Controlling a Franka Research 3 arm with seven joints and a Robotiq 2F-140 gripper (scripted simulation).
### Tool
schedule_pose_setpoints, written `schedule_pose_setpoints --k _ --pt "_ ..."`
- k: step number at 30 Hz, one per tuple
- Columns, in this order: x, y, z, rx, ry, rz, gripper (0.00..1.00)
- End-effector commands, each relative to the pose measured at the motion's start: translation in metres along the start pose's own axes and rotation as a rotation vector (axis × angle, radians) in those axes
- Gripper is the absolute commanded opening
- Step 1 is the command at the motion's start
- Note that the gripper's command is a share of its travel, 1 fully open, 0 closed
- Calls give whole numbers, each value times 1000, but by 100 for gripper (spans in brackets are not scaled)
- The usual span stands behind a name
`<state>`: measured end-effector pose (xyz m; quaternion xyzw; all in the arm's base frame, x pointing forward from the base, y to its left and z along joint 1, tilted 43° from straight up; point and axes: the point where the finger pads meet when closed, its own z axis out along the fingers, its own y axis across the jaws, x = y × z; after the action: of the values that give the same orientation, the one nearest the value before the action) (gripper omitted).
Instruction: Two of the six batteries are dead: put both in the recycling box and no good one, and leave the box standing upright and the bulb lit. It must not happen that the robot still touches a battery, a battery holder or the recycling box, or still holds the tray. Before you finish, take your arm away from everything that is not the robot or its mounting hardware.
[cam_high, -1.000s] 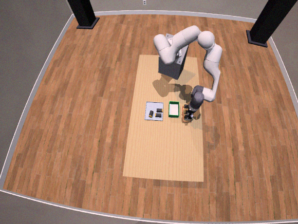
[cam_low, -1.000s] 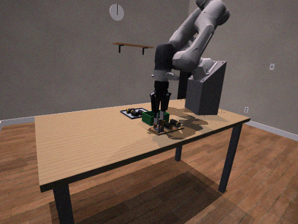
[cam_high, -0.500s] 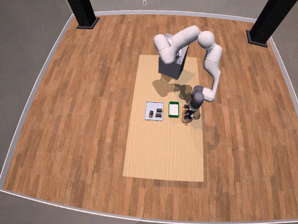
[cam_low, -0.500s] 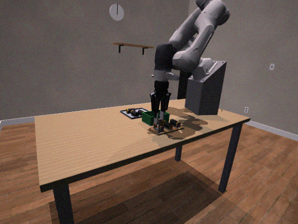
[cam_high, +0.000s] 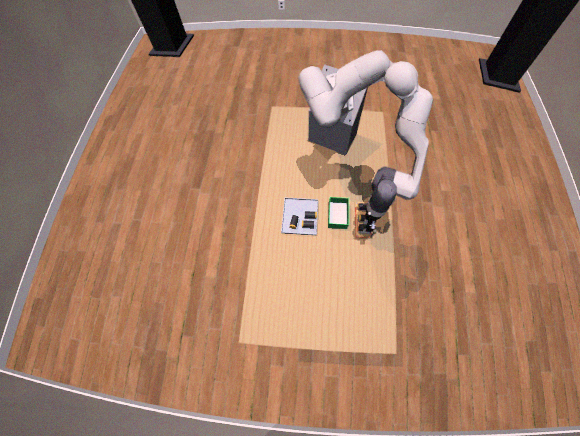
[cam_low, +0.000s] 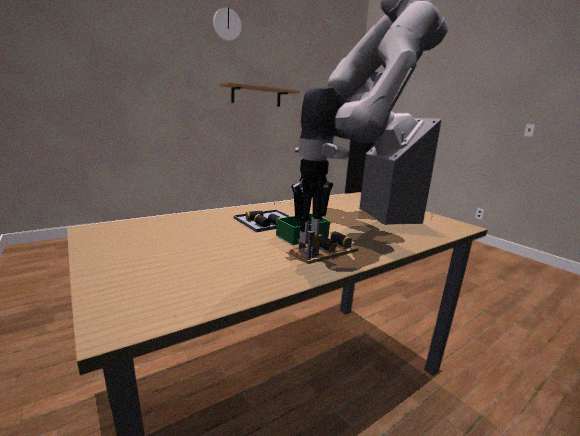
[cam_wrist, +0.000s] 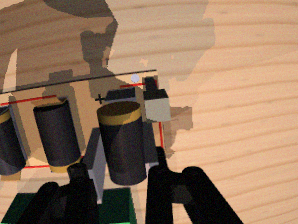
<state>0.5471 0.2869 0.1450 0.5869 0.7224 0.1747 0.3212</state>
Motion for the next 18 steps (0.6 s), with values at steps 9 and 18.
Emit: schedule_pose_setpoints --k 9,18 --pt "0 2 15 -6 0 -9 16" --pt "0 2 25 -6 0 -9 16"
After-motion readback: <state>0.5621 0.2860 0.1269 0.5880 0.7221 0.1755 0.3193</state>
